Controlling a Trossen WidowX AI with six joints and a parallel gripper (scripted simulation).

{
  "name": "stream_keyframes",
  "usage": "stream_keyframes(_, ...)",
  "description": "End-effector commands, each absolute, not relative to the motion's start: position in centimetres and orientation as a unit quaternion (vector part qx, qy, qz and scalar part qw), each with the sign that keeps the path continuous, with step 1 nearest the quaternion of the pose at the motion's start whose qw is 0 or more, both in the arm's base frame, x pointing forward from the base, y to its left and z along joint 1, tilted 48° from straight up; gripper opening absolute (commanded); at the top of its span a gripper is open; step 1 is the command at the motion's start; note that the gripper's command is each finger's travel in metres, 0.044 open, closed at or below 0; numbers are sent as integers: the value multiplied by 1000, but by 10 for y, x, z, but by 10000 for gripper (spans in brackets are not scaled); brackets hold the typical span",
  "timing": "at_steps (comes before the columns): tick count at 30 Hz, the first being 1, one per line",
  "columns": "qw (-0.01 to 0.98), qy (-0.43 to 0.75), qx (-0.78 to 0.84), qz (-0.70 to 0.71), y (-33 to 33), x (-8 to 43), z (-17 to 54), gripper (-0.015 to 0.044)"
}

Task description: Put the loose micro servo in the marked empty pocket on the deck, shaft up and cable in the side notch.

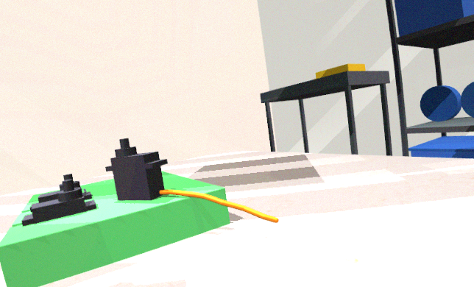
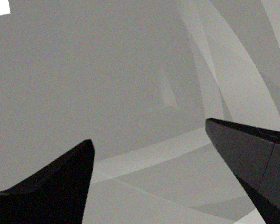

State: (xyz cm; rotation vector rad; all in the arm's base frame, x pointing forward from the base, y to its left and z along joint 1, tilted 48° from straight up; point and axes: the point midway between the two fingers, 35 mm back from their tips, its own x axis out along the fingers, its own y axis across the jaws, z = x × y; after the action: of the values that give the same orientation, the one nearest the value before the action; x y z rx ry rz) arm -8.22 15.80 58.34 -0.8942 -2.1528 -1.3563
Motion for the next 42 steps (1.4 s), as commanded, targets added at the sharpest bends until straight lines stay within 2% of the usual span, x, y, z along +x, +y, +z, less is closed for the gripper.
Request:
stream_keyframes(1,220,-779,-325,-490,158,-82,583,426)
stream_keyframes(2,220,-779,-326,-488,159,-81,583,440)
stream_keyframes(20,238,-792,-469,-310,243,-13,569,440)
stream_keyframes(42,267,-743,-597,-145,298,74,532,440)
